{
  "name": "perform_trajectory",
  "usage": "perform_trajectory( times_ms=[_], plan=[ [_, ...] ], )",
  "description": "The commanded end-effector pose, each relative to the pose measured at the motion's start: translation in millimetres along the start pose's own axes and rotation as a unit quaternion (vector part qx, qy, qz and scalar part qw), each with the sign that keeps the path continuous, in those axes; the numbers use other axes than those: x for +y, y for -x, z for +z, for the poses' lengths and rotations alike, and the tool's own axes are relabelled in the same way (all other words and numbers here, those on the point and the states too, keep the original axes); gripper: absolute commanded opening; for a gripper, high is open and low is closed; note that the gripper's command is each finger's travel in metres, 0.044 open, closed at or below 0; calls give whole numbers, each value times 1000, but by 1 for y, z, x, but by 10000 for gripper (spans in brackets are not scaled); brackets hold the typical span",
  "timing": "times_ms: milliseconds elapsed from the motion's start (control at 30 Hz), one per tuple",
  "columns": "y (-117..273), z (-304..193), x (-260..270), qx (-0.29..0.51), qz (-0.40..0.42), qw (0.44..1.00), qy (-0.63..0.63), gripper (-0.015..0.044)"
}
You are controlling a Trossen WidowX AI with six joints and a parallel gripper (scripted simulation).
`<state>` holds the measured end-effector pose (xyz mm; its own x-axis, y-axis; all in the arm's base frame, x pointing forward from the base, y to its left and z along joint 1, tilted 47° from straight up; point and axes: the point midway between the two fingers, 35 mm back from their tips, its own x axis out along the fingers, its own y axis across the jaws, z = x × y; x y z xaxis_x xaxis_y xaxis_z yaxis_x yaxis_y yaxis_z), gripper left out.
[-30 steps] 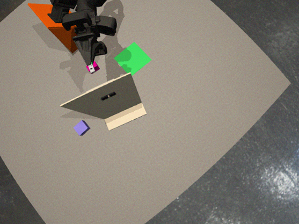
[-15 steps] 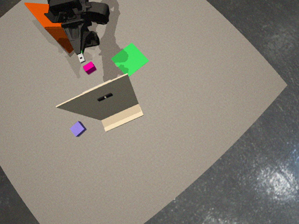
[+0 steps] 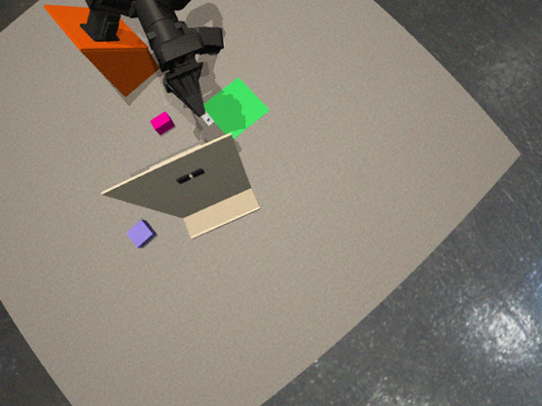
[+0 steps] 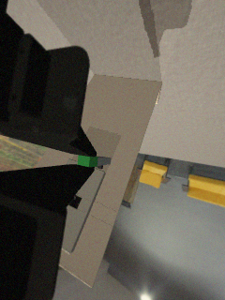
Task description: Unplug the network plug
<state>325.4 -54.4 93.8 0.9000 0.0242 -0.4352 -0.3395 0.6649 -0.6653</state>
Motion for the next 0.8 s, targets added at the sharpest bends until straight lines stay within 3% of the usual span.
perform_trajectory(
  times_ms=[0, 600, 767],
  plan=[
    [-4, 14, 25, -44, 46, 998, 27, 0],
    [20, 81, 141, -283, 240, 918, 141, 0],
    [25, 85, 150, -303, 254, 907, 148, 0]
  ],
)
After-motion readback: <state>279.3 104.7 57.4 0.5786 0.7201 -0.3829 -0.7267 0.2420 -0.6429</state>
